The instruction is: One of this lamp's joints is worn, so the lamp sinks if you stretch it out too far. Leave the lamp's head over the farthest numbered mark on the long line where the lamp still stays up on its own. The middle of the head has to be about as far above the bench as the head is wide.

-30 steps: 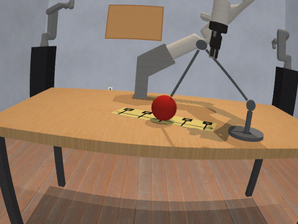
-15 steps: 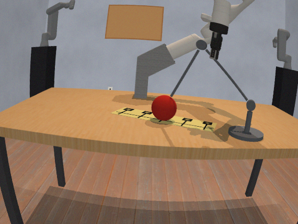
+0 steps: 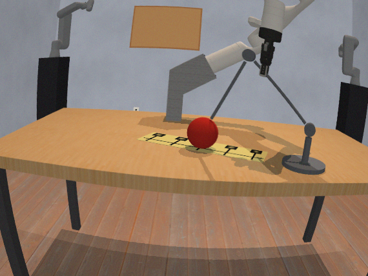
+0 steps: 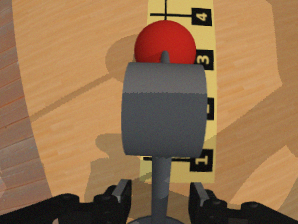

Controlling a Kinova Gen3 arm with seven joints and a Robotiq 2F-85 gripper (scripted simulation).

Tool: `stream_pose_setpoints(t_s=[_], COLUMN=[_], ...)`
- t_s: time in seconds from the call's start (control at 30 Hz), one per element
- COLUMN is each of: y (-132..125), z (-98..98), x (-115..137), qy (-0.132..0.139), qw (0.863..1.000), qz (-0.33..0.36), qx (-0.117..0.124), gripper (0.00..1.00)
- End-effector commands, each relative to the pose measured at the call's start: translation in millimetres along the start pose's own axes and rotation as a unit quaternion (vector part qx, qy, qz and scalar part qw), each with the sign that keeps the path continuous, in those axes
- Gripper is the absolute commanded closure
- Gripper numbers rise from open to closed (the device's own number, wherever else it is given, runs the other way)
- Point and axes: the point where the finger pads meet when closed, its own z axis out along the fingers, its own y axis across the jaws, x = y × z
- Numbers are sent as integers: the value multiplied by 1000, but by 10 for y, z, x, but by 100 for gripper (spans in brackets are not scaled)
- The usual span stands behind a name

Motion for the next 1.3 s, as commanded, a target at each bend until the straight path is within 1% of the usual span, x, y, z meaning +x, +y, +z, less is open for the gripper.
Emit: stream_pose_setpoints(t_s=[0.0, 0.77, 1.27], y=[-4, -6, -3], z=[-2, -13, -196], x=[1, 2, -179], qy=[0, 0, -2], qw=[1000, 1000, 1000], qz=[0, 0, -1], qx=[1, 1, 0], gripper=[100, 100, 100])
